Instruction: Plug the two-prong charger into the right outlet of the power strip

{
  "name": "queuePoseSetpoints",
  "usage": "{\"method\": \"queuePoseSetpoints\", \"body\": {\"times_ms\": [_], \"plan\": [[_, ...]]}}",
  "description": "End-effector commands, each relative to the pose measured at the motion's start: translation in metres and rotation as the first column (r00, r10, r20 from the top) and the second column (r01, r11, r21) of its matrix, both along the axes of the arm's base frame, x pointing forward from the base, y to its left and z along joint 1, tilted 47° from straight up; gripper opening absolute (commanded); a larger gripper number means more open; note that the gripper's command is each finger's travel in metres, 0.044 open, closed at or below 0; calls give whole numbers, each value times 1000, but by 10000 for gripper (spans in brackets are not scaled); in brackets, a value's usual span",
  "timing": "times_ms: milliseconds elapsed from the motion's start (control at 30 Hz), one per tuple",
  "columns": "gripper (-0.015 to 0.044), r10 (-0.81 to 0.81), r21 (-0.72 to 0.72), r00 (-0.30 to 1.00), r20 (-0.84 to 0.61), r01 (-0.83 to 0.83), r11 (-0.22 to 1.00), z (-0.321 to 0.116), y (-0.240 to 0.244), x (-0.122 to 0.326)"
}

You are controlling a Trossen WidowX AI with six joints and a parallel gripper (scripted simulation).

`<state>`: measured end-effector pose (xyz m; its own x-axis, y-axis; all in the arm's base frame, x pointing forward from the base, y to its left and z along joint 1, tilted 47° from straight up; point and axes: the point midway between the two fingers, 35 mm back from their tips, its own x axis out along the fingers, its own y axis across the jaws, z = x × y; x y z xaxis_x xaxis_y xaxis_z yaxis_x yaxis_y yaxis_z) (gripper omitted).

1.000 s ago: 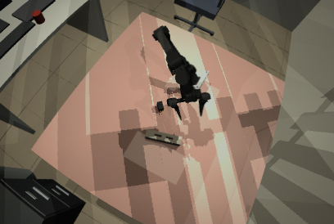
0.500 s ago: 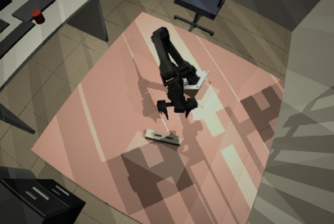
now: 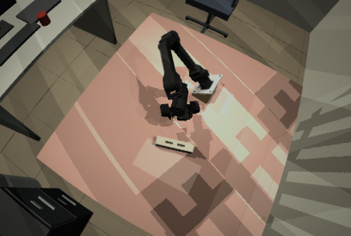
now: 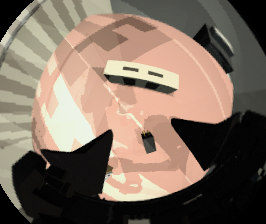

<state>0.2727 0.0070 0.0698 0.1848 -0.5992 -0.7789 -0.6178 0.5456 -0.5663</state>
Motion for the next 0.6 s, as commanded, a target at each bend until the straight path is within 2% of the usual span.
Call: {"method": "queuePoseSetpoints", "body": {"times_ms": [0, 333, 567], "plan": [[440, -37, -74, 997, -73, 32, 997, 1, -22, -9], [440, -143, -223, 964, -226, 91, 971, 12, -68, -37], [440, -149, -232, 960, -237, 94, 968, 13, -71, -39]]}}
